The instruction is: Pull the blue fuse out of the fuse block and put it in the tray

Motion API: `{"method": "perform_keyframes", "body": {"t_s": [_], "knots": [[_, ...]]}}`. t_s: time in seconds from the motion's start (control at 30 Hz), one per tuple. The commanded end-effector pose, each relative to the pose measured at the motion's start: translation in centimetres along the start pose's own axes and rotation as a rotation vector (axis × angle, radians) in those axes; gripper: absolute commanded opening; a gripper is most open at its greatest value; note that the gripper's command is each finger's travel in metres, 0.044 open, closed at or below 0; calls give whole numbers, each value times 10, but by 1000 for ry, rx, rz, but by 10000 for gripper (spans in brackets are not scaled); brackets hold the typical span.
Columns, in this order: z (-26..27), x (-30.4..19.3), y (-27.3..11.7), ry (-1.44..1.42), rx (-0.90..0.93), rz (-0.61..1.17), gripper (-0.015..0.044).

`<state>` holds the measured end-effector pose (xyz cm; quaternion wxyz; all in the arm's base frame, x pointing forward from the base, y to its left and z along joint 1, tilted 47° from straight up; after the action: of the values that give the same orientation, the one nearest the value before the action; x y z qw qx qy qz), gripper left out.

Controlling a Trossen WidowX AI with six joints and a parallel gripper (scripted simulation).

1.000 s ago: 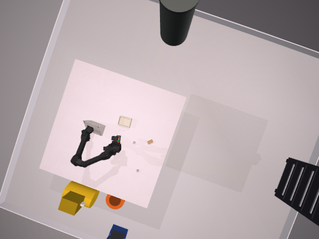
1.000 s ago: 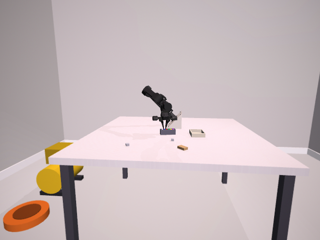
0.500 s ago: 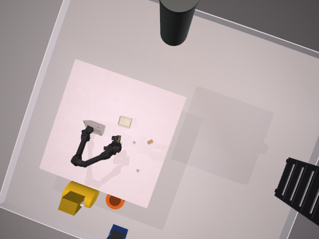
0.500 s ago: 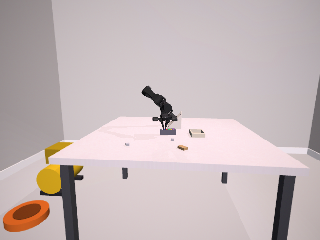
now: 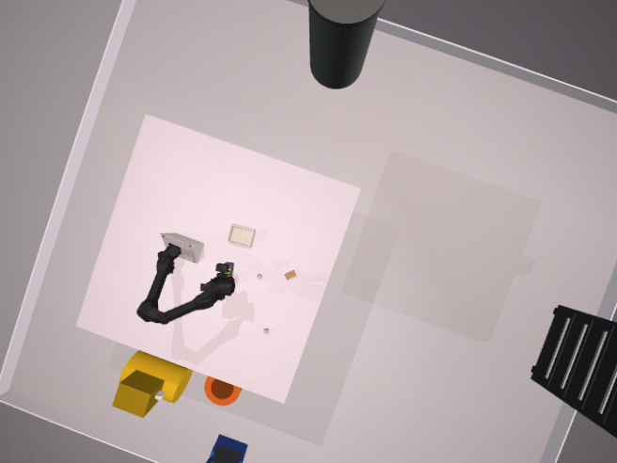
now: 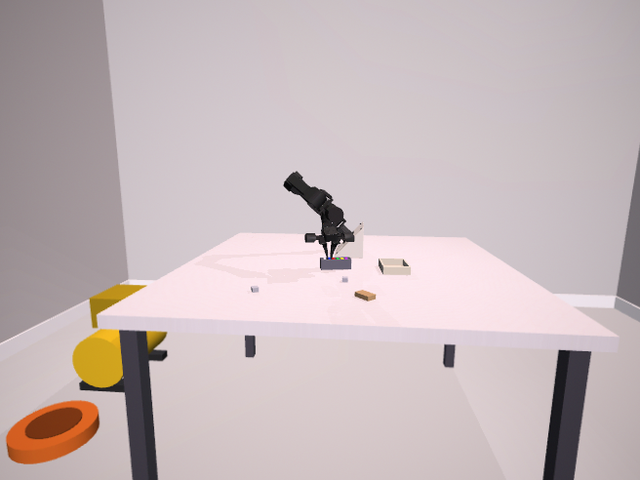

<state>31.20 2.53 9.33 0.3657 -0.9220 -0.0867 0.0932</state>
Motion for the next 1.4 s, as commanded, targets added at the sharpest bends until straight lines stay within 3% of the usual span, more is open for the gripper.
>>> {"method": "perform_keyframes", "body": {"t_s": [0.0, 1.37], "knots": [[0, 0, -2, 4, 1, 1, 0], [0, 0, -22, 0, 0, 2, 0]]}}
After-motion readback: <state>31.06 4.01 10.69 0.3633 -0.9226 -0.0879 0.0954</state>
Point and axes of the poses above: the point midway between the two fingers, 35 mm back from their tips, its own y axis out along the fingers, its own z axis across the jaws, x = y × z, the point moved 5 cm from there along -y, back along the fingers, and after that the axes turned 1 degree about y, right-handed, at the moved point
